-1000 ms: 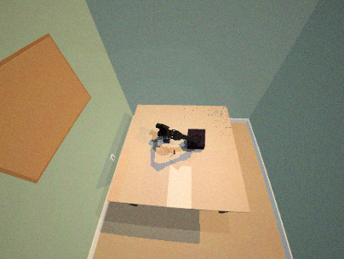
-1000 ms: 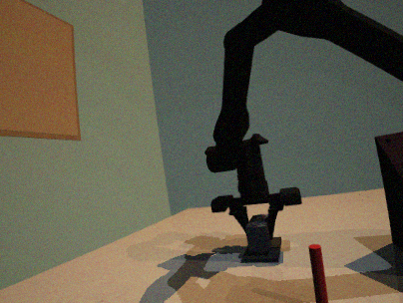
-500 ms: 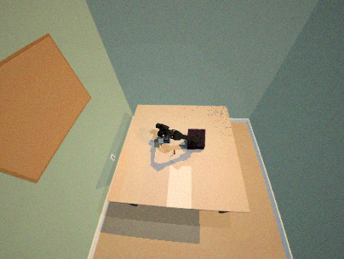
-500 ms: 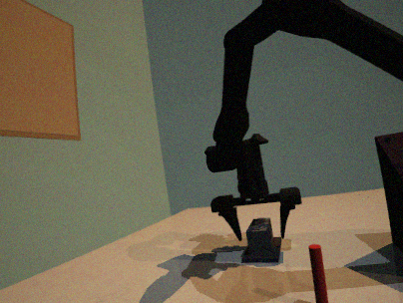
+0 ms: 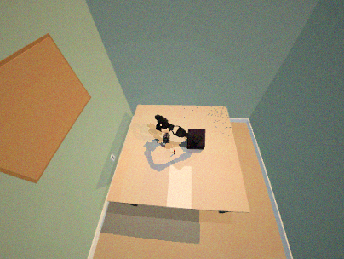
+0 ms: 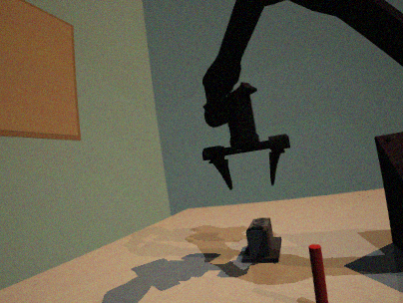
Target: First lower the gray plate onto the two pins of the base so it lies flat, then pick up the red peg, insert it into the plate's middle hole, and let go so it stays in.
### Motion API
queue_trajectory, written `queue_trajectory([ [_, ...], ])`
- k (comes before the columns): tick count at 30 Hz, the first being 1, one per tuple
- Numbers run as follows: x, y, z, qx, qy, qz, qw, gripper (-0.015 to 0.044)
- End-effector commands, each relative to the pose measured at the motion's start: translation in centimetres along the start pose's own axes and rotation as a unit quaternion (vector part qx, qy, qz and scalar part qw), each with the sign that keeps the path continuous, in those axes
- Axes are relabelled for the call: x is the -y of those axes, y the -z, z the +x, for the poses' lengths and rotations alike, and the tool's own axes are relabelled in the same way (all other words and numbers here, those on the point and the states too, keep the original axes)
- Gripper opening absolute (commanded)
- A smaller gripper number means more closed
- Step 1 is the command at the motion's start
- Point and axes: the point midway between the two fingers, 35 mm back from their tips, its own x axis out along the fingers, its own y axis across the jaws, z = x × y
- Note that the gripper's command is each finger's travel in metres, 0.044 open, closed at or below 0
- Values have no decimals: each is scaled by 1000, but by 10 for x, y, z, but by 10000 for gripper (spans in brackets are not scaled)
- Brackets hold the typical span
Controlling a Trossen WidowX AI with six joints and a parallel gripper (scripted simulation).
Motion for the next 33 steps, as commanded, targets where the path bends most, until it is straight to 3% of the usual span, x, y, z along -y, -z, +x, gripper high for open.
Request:
queue_trajectory([
  [1,3,1,-6,-1,8,-3,1000,440],
  [3,3,12,-7,-1,8,-11,1000,440],
  [9,22,99,-12,2,9,-89,996,440],
  [18,93,191,-5,-8,9,-207,978,440],
  [26,101,200,-4,-9,9,-216,976,440],
  [33,102,201,23,-10,9,-216,976,440],
])
